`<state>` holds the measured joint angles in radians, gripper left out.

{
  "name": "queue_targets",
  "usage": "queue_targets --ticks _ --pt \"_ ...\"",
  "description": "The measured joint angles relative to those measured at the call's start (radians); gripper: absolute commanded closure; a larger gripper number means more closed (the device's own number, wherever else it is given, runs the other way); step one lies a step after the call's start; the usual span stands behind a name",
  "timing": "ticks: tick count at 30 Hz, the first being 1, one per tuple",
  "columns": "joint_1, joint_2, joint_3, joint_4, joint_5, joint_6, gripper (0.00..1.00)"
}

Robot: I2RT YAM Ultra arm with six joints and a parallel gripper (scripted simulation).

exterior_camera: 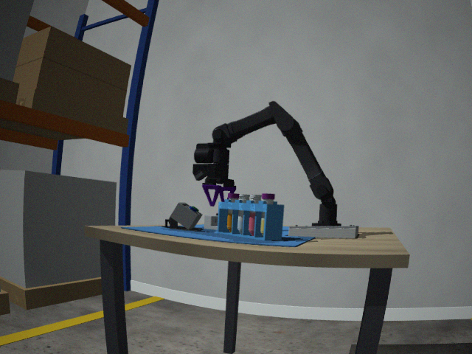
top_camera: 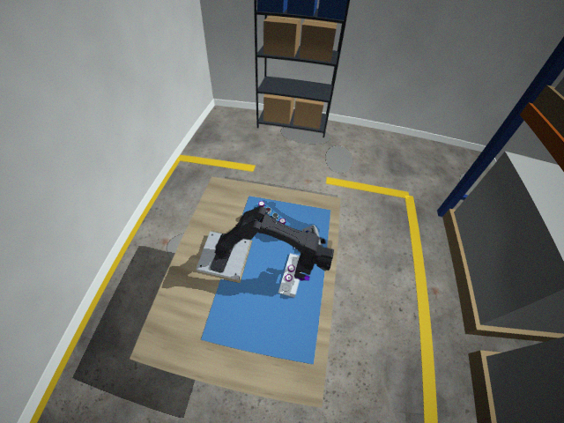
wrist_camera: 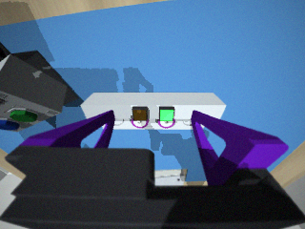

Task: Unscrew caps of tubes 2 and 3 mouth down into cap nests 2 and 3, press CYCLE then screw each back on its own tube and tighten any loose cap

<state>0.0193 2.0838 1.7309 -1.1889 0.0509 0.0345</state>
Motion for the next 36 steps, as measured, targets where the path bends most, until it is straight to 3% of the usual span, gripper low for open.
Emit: queue_targets --ticks 8,9,13,20,26,36 --pt "0.0 0.0 0.0 0.0 0.0 0.0 0.0" --pt "0.0 0.0 0.0 0.0 0.0 0.0 0.53" --pt "0.006 -0.026 -0.027 -0.014 0.0 0.008 0.53" --pt "0.055 -0.156 -0.043 -0.092 0.0 0.04 0.53" --pt "0.085 -0.224 -0.043 -0.162 0.001 0.072 0.53" --pt "0.092 -0.239 -0.042 -0.198 0.001 0.088 0.53"
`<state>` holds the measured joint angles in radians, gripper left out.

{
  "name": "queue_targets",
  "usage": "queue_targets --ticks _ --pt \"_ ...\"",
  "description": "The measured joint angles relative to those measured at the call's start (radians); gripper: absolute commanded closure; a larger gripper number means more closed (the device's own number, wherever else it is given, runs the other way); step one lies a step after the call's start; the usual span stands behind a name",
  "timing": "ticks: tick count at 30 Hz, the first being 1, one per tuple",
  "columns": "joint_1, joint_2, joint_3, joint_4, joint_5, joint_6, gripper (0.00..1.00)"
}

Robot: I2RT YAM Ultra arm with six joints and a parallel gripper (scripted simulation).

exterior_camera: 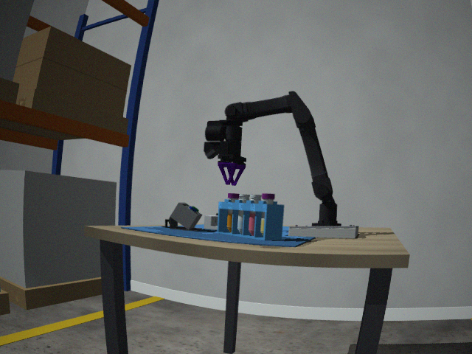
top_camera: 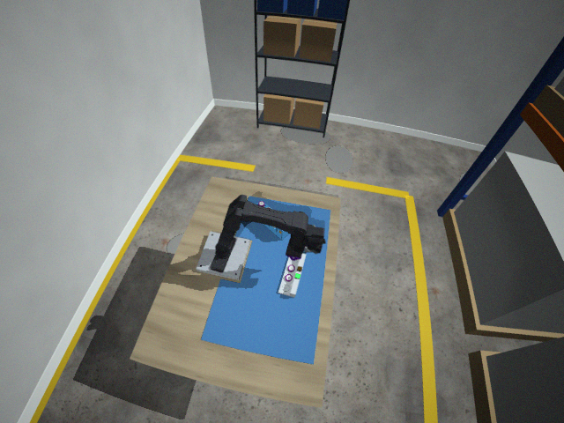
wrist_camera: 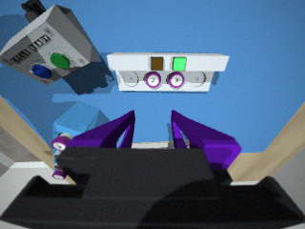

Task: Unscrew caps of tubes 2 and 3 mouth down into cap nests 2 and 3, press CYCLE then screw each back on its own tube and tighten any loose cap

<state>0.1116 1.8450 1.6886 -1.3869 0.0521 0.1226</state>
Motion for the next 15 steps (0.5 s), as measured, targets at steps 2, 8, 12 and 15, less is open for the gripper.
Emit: queue_targets --ticks 2,8,12,15 --pt "0.0 0.0 0.0 -0.001 0.0 0.001 0.53" --pt "-0.001 -0.002 -0.068 0.042 0.0 0.001 0.53" --pt "-0.005 0.003 -0.147 0.097 0.0 0.0 0.53" --pt "-0.008 0.011 -0.198 0.148 0.0 -0.002 0.53"
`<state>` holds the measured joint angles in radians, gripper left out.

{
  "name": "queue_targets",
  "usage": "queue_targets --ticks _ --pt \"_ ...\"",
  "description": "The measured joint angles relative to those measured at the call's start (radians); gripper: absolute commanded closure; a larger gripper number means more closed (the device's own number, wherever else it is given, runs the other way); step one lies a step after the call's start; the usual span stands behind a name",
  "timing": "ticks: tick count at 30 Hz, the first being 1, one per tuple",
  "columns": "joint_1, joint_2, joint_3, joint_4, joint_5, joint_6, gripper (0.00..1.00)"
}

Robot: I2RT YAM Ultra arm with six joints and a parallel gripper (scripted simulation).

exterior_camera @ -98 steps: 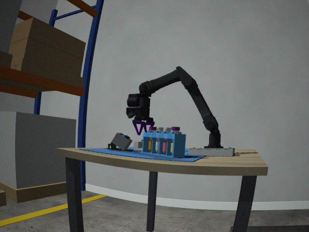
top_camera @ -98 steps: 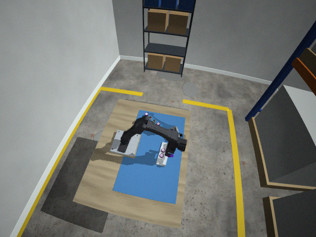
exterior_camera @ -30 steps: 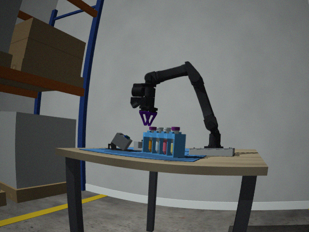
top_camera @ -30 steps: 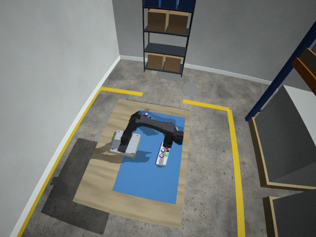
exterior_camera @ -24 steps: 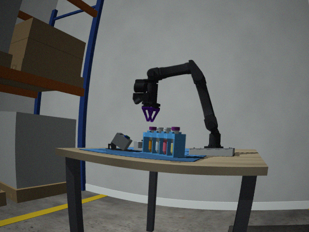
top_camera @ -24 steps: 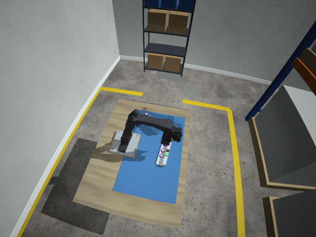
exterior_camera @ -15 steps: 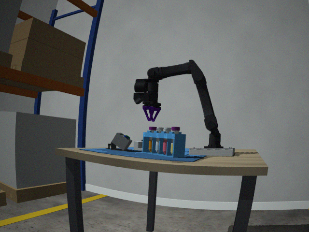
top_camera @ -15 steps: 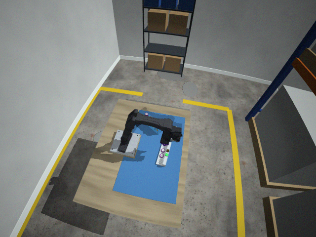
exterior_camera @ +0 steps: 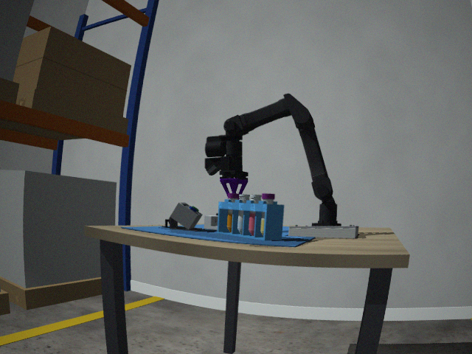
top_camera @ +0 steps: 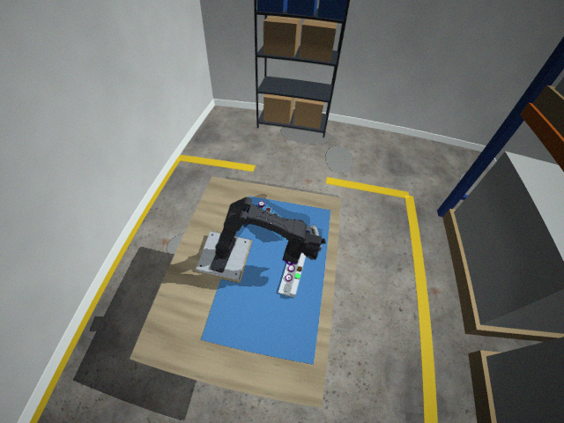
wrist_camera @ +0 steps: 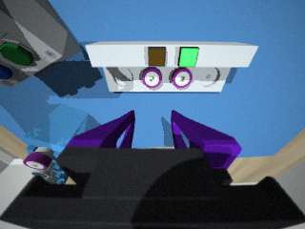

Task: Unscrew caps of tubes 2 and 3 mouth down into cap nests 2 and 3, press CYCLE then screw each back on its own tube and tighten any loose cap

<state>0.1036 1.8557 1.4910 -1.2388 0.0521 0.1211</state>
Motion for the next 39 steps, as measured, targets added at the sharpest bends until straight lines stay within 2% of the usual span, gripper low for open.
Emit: queue_targets --ticks 7,17,24,39 --pt "-0.003 0.016 -0.068 0.104 0.0 -0.003 0.53" --pt "-0.011 0.089 -0.188 0.273 0.0 -0.011 0.53" --pt "-0.011 0.09 -0.192 0.322 0.0 -0.013 0.53" --pt "-0.011 0.093 -0.204 0.349 0.0 -0.014 0.53"
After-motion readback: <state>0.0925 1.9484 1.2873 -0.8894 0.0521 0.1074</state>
